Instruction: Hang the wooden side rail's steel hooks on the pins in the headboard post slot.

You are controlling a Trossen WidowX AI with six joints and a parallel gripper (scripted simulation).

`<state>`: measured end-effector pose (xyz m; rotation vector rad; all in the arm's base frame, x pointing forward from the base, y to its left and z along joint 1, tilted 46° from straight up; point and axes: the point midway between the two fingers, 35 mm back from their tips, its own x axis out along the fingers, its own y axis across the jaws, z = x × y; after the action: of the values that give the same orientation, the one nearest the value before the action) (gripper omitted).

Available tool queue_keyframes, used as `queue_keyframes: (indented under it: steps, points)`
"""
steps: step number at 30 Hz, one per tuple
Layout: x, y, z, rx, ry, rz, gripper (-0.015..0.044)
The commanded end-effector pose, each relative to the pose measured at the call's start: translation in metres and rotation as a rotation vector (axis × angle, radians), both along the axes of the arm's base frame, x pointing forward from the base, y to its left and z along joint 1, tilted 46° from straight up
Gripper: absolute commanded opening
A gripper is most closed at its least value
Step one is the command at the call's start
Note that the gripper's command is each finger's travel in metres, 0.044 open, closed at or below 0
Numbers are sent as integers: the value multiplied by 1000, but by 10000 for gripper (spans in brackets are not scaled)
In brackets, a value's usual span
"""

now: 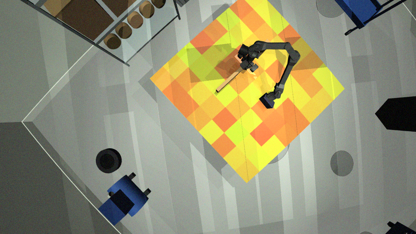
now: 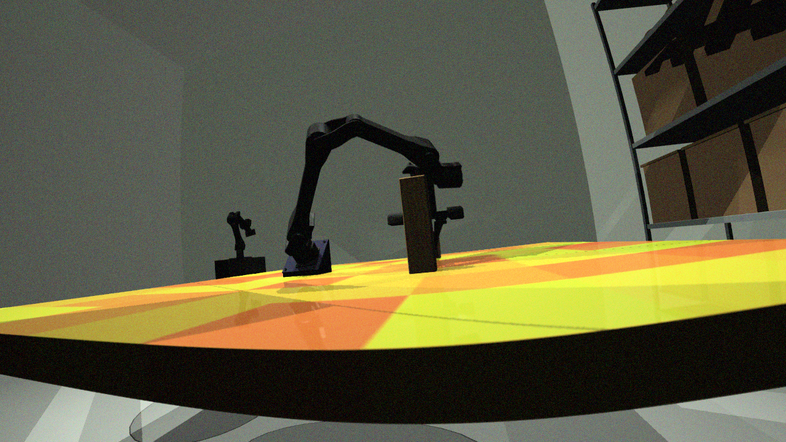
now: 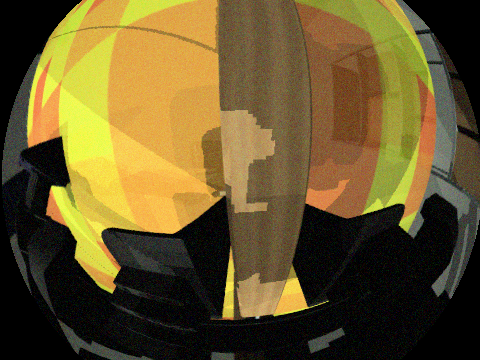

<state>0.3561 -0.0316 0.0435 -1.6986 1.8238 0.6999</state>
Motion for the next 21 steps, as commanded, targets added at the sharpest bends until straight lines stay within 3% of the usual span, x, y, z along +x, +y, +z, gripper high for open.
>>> queue_keyframes:
  steps: [1,21]
  points:
    - [2,3,4,1,-5,13,0]
    - [2,2,6,1,-5,13,0]
